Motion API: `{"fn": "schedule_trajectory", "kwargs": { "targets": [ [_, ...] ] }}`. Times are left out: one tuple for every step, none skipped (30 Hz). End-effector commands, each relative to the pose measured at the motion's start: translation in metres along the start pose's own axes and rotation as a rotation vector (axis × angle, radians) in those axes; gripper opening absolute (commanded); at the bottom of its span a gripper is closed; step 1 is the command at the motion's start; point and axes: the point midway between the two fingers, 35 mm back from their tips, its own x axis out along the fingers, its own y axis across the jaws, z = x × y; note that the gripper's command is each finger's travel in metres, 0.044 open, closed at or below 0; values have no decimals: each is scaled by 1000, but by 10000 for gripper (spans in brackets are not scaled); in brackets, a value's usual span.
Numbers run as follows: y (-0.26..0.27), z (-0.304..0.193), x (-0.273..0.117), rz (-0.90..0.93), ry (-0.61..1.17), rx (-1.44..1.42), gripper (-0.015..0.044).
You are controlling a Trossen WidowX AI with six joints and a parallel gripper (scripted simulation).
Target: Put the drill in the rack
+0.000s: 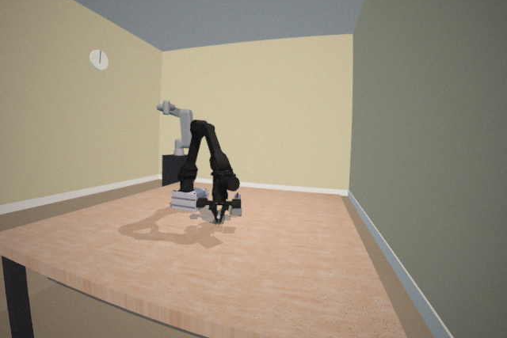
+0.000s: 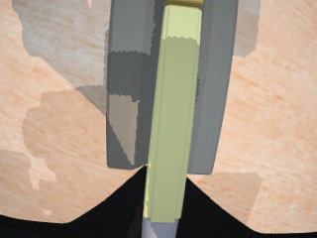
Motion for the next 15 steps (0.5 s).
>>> {"fn": "schedule_trajectory", "kwargs": {
  "targets": [
    [1, 2, 6, 1, -7, -4, 0],
    [1, 2, 7, 1, -7, -4, 0],
    [1, 2, 8, 1, -7, -4, 0],
    [1, 3, 9, 1, -7, -4, 0],
    [1, 3, 9, 1, -7, -4, 0],
    [1, 3, 10, 1, -7, -4, 0],
    [1, 3, 10, 1, -7, -4, 0],
    [2, 4, 11, 1, -7, -4, 0],
    [2, 4, 11, 1, -7, -4, 0],
    [2, 4, 11, 1, -7, -4, 0],
    [2, 4, 11, 1, -7, -4, 0],
    [2, 4, 12, 1, -7, -4, 0],
    [2, 4, 12, 1, -7, -4, 0],
    [2, 4, 12, 1, -7, -4, 0],
    [2, 5, 12, 1, -7, -4, 0]
  ]
}}
